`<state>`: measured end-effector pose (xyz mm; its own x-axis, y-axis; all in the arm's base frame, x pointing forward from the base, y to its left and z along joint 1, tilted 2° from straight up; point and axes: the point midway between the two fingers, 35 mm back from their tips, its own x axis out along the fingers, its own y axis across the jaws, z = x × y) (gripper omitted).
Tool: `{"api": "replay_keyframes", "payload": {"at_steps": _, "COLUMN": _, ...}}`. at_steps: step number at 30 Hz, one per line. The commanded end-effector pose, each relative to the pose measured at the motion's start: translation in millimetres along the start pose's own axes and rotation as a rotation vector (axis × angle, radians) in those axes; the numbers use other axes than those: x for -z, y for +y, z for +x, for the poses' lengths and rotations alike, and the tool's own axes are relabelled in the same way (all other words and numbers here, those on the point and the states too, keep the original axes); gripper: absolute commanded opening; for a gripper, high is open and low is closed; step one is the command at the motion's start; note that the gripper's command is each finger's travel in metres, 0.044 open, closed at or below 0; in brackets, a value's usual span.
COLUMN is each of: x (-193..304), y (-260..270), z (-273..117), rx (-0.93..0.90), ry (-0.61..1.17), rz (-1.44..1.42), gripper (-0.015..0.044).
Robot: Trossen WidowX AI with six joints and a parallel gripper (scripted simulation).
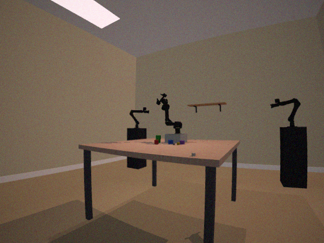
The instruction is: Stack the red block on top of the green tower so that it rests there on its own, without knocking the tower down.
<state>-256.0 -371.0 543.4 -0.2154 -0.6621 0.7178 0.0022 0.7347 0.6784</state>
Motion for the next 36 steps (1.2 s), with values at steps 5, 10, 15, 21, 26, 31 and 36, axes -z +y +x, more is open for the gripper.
{"api": "replay_keyframes", "payload": {"at_steps": 5, "x": 32.6, "y": 76.3, "z": -10.7, "rx": -0.167, "ry": 0.058, "rz": -0.068, "gripper": 0.044}}
{"api": "replay_keyframes", "payload": {"at_steps": 10, "x": 48.4, "y": 128.1, "z": -22.8, "rx": -0.283, "ry": 0.089, "rz": -0.127, "gripper": 0.044}}
{"api": "replay_keyframes", "payload": {"at_steps": 15, "x": 77.6, "y": 197.0, "z": -47.5, "rx": -0.446, "ry": 0.143, "rz": -0.217, "gripper": 0.044}}
{"api": "replay_keyframes", "payload": {"at_steps": 21, "x": 122.1, "y": 265.7, "z": -86.4, "rx": -0.63, "ry": 0.218, "rz": -0.329, "gripper": 0.044}}
{"api": "replay_keyframes", "payload": {"at_steps": 26, "x": 165.1, "y": 309.5, "z": -125.3, "rx": -0.779, "ry": 0.287, "rz": -0.428, "gripper": 0.044}}
{"api": "replay_keyframes", "payload": {"at_steps": 31, "x": 213.8, "y": 342.5, "z": -169.6, "rx": -0.922, "ry": 0.372, "rz": -0.526, "gripper": 0.044}}
{"api": "replay_keyframes", "payload": {"at_steps": 36, "x": 267.3, "y": 362.3, "z": -216.6, "rx": -1.045, "ry": 0.49, "rz": -0.614, "gripper": 0.044}}
